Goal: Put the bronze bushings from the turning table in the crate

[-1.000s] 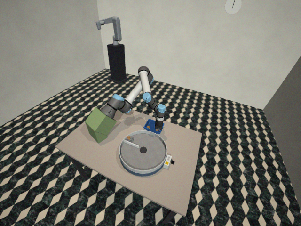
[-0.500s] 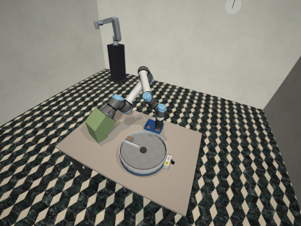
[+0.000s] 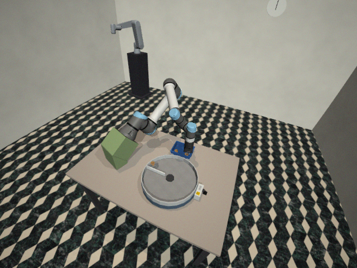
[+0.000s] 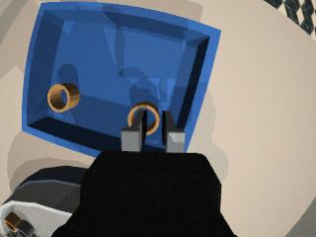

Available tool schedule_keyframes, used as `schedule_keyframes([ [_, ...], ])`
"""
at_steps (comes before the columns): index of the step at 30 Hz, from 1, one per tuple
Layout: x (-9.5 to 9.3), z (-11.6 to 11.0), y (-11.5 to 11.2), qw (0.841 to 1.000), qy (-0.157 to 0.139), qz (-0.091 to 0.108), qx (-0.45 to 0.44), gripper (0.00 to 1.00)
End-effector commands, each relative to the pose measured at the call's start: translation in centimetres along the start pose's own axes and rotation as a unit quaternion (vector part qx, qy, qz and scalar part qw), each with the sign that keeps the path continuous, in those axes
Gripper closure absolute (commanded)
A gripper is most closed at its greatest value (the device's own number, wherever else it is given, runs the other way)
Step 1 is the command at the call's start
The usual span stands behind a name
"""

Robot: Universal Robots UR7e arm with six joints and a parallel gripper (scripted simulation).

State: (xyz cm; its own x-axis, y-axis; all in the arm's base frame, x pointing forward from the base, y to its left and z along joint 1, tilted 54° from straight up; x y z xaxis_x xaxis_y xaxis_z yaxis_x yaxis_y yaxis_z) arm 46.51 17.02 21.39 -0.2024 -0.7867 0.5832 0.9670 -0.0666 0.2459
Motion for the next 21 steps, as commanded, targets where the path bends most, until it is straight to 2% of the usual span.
schedule_keyframes([
  [1, 0.21, 0.00, 0.03, 1.000, 0.000, 0.000, 0.000, 0.58],
  [21, 0.78, 0.00, 0.06, 1.000, 0.000, 0.000, 0.000, 0.58],
])
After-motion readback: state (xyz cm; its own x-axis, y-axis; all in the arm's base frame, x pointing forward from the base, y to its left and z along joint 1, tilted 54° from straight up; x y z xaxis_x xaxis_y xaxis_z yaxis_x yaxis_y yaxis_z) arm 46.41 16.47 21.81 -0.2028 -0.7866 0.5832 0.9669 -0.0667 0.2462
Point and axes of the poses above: the point where the finger pads meet when closed, its own x axis back along the fingers, its own y axis across the jaws, z = x × y, the point moved 5 cm from there along x, back along the fingers, and after that the axes turned 15 degrees about -x, right-handed, at the moved point
